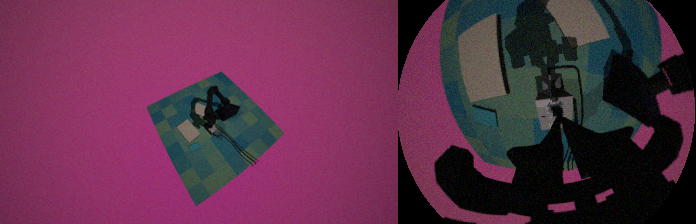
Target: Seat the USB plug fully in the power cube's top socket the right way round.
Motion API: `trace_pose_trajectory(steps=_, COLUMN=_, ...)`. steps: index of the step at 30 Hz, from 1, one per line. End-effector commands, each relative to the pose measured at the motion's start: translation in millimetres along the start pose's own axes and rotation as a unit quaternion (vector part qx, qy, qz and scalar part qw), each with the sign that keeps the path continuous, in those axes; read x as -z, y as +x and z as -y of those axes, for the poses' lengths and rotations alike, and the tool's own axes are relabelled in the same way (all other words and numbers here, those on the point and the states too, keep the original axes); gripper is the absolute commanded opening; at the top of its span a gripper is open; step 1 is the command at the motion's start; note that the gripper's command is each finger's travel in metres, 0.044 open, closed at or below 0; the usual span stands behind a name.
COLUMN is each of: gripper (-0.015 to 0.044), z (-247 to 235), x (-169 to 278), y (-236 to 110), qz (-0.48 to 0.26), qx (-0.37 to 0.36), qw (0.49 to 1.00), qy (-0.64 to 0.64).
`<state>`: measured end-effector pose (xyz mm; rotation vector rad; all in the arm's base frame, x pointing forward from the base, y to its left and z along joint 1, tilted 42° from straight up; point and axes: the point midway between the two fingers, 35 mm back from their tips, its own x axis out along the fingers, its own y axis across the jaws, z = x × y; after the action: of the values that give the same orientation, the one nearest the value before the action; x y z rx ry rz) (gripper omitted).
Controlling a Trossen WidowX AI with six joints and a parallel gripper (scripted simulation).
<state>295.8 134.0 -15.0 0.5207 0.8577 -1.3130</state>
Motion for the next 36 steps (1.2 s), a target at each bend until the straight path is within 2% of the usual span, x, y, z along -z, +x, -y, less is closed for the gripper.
trace_pose_trajectory(steps=1, gripper=0.0000, z=0.0, x=0.4, y=-0.3, qz=-0.004, qx=-0.001, qw=1.000, qy=-0.002)
trace_pose_trajectory(steps=36, gripper=0.0000, z=-0.3, x=2.4, y=4.0, qz=-0.018, qx=-0.001, qw=1.000, qy=-0.001)
